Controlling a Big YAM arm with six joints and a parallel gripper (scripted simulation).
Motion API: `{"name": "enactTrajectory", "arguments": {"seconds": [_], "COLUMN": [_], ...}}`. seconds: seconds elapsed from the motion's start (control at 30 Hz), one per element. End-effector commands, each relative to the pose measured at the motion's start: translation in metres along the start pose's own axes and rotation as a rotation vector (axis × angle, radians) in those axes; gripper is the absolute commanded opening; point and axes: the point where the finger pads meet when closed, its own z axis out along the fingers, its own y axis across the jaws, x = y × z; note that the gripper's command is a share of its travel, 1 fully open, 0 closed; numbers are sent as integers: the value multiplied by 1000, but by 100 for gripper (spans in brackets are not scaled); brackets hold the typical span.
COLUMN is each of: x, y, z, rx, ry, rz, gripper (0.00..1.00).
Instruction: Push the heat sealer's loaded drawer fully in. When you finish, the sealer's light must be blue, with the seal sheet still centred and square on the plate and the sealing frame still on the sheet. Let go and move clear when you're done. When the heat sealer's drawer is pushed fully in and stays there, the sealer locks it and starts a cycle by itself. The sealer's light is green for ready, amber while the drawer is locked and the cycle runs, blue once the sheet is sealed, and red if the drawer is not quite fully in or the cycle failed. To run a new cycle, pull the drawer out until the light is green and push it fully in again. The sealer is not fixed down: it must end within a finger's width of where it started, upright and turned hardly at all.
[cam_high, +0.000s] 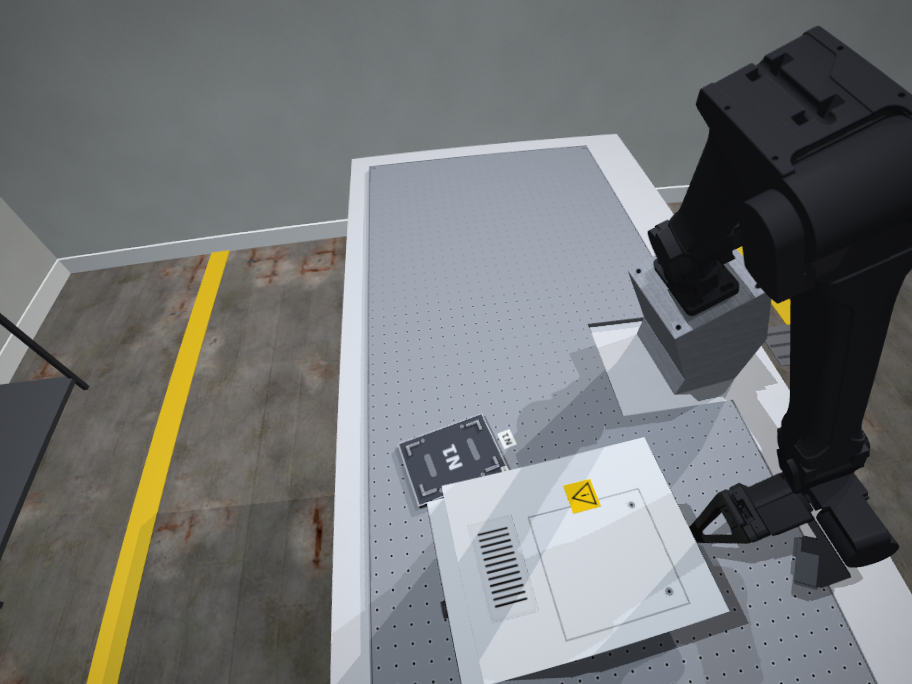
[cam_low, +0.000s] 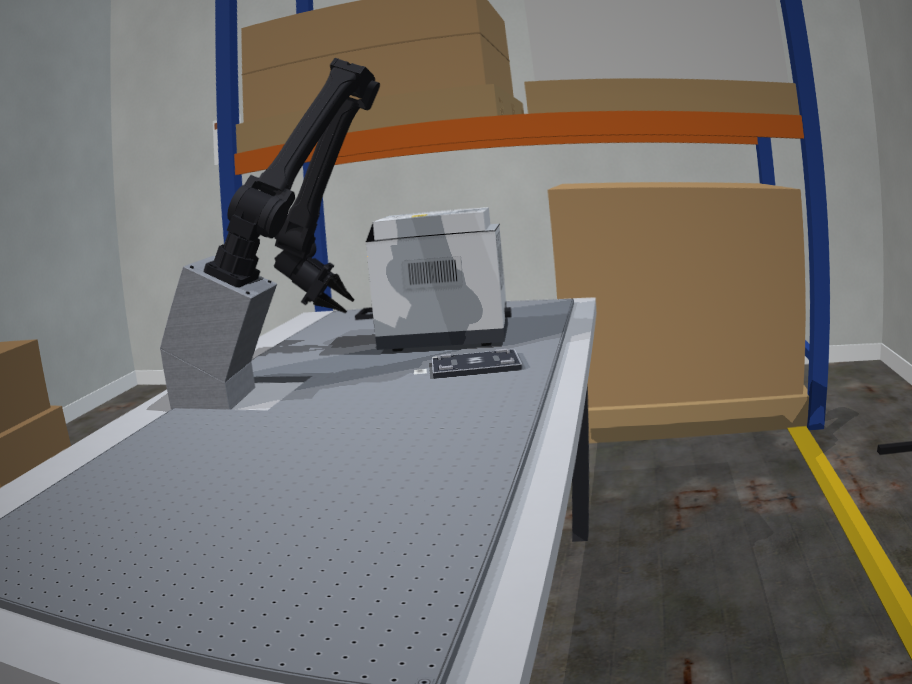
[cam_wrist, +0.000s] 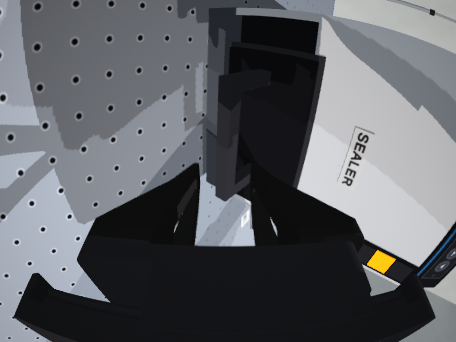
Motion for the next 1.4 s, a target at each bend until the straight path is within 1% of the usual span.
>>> {"name": "enactTrajectory", "arguments": {"seconds": [0.0,0.23,0.57,0.77,0.83,0.9,1.07,1.1,1.23,1.27,1.3,1.37], "x": [-16,-16,-11,-11,-11,-8,-7,-8,-8,-7,-11,-11], "y": [-10,-10,2,2,1,0,-4,0,0,-4,2,1], "z": [-13,-25,-37,-47,-47,-40,-42,-39,-39,-42,-51,-59], "rx": [-1,-3,-6,-7,-6,-6,-5,-6,-5,-5,-7,-7], "ry": [-10,-11,-4,-3,-4,16,8,17,17,8,-3,-3], "rz": [73,74,41,41,41,46,50,46,46,50,41,41], "gripper": [30,30,30,30,30,30,30,30,30,30,30,30]}}
